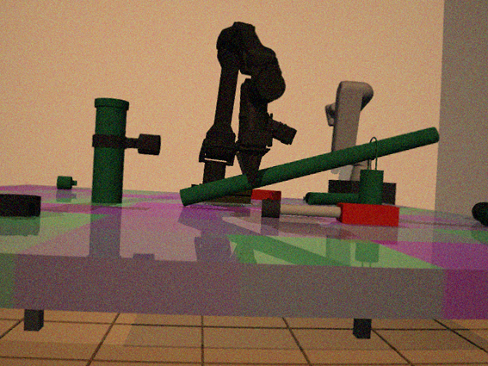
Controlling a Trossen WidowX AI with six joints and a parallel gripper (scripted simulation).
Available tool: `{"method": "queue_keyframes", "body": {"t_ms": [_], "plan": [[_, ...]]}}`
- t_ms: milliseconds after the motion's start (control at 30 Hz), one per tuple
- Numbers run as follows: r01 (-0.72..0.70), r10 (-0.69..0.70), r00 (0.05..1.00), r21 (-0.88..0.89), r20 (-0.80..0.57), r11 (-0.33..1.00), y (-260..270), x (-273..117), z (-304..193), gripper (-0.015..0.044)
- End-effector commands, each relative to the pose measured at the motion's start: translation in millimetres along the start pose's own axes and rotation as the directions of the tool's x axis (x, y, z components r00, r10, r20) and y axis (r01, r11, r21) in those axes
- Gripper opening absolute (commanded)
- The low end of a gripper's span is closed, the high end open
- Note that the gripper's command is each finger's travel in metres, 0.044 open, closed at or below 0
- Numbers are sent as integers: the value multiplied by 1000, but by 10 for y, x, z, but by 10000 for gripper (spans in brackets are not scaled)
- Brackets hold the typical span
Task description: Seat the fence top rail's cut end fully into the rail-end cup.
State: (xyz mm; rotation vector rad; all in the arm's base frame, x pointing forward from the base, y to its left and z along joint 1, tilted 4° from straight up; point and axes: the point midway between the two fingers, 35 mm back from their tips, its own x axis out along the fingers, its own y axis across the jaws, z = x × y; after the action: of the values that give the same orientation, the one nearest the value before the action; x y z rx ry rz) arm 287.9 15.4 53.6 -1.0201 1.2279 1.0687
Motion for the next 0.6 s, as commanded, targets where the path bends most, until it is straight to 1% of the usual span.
{"method": "queue_keyframes", "body": {"t_ms": [0, 200, 400, 567], "plan": [[-16, 16, 1000, 4, -7, 1000, 30, 113, -15, 440], [-16, 16, 1000, 4, -7, 1000, 41, 205, -17, 440], [-16, 16, 1000, 4, -7, 1000, 43, 215, -18, 440], [-16, 16, 1000, 4, -7, 1000, 40, 215, -17, 309]]}}
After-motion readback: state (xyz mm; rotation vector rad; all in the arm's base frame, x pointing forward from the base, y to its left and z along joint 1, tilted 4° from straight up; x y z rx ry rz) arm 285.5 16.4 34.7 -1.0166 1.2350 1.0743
